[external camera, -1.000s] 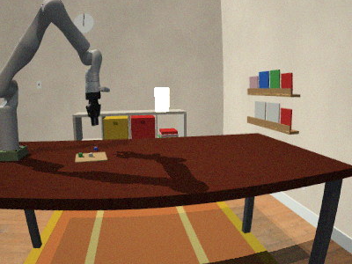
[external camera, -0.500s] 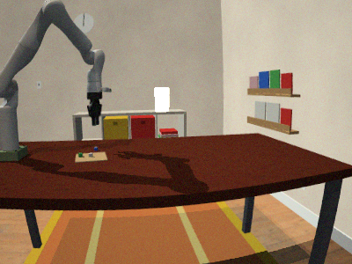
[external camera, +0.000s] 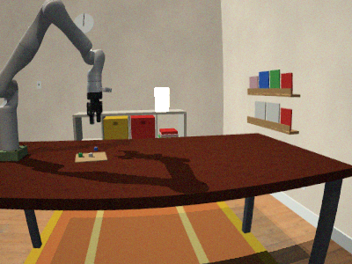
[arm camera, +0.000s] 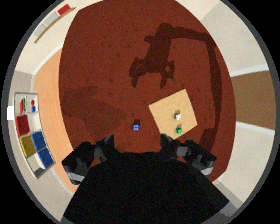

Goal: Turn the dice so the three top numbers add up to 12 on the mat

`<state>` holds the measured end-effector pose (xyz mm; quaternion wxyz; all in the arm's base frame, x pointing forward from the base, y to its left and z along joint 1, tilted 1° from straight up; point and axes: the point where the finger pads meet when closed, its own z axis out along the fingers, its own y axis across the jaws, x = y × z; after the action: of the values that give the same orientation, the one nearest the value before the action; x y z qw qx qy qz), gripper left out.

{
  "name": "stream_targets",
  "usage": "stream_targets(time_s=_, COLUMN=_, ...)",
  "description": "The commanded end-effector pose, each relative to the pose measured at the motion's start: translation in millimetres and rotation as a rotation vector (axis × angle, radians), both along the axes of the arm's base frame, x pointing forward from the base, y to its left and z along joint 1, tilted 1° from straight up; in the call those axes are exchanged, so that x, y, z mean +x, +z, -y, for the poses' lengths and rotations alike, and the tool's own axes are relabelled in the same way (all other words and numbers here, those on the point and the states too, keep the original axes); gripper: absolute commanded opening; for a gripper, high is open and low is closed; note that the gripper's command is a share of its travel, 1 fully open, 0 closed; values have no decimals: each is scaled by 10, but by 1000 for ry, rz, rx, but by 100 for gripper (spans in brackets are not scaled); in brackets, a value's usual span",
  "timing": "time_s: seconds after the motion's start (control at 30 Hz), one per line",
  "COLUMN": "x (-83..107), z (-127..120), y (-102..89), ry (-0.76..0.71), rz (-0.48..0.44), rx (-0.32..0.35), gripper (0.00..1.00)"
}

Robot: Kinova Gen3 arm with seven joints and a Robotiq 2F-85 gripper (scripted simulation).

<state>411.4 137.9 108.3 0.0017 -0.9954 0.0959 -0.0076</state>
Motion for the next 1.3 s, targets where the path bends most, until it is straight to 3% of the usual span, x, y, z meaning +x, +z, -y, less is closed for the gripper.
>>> stream_targets(time_s=0.0, x=2, z=-2, y=-32, ry=0, rz=2, rx=0, gripper=100)
stream_targets(time_s=0.13, x=-41, z=-15, y=-390, ry=-1, rz=2, rx=-1, gripper=100)
stream_targets(time_s=0.23, x=-63, z=-21, y=-493, ry=1, rz=1, rx=0, gripper=100)
stream_targets(time_s=0.27, x=-63, z=-21, y=-493, ry=1, rz=1, rx=0, gripper=31)
stream_targets(time_s=1.27, x=-63, z=-21, y=-493, ry=1, rz=1, rx=0, gripper=31)
